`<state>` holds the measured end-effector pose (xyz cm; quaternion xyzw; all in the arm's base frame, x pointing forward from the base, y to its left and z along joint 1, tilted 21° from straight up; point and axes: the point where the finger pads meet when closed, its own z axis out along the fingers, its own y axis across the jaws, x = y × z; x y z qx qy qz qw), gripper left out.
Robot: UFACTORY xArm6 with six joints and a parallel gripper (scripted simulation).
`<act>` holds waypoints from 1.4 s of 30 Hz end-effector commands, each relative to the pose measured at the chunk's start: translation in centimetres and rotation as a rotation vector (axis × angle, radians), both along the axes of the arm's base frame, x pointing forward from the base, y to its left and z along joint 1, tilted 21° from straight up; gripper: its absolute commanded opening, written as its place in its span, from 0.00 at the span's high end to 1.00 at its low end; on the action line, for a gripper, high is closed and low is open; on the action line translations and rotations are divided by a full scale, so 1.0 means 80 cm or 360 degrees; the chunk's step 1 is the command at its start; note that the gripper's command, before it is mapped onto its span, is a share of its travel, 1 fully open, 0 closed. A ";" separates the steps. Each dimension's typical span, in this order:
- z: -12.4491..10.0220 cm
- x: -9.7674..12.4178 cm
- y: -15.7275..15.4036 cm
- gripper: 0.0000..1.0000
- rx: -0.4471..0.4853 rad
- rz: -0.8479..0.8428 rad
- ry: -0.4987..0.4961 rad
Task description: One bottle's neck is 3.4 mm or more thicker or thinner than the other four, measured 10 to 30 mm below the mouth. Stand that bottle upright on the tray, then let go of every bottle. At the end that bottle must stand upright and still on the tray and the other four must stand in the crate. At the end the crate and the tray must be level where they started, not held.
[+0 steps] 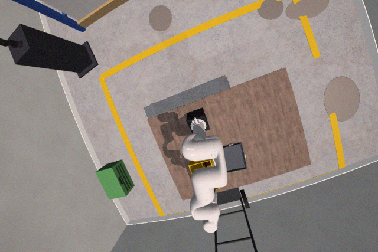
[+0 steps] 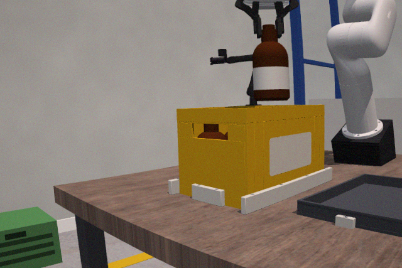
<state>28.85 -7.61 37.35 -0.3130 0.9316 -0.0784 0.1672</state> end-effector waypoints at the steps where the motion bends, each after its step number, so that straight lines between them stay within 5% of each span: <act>1: 0.003 0.000 0.000 1.00 -0.0002 0.0000 -0.0006; 42: 0.003 0.000 0.006 1.00 -0.0002 0.0000 -0.0006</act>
